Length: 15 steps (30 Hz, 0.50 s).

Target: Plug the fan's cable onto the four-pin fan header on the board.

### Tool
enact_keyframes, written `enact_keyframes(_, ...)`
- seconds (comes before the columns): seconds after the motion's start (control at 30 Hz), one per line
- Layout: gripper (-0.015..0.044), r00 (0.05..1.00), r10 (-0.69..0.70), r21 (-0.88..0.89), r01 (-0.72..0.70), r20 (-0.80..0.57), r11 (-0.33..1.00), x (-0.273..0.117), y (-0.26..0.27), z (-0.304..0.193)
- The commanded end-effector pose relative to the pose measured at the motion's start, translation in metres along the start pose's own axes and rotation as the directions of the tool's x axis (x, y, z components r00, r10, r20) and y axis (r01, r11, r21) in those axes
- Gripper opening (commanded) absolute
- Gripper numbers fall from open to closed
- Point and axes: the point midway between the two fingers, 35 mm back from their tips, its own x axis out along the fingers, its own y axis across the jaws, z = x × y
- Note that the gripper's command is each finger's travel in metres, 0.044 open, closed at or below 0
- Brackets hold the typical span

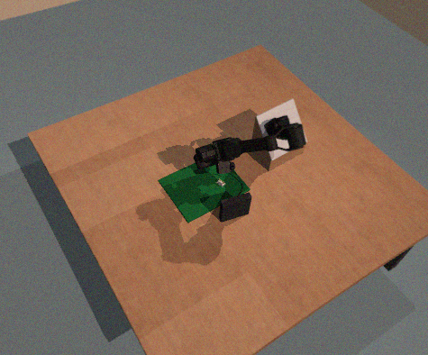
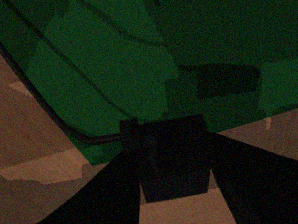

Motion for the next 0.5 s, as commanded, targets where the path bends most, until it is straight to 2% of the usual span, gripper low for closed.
enact_keyframes(0.0,0.0000,1.000,-0.004,-0.005,0.004,-0.005,1.000,-0.0114,0.0002,-0.0049)
enact_keyframes(0.13,0.0000,1.000,-0.002,0.018,0.002,-0.002,1.000,-0.0117,0.0004,-0.0054)
enact_keyframes(0.47,0.0000,0.998,0.014,0.341,-0.032,0.055,0.939,-0.0097,0.0014,-0.0087)
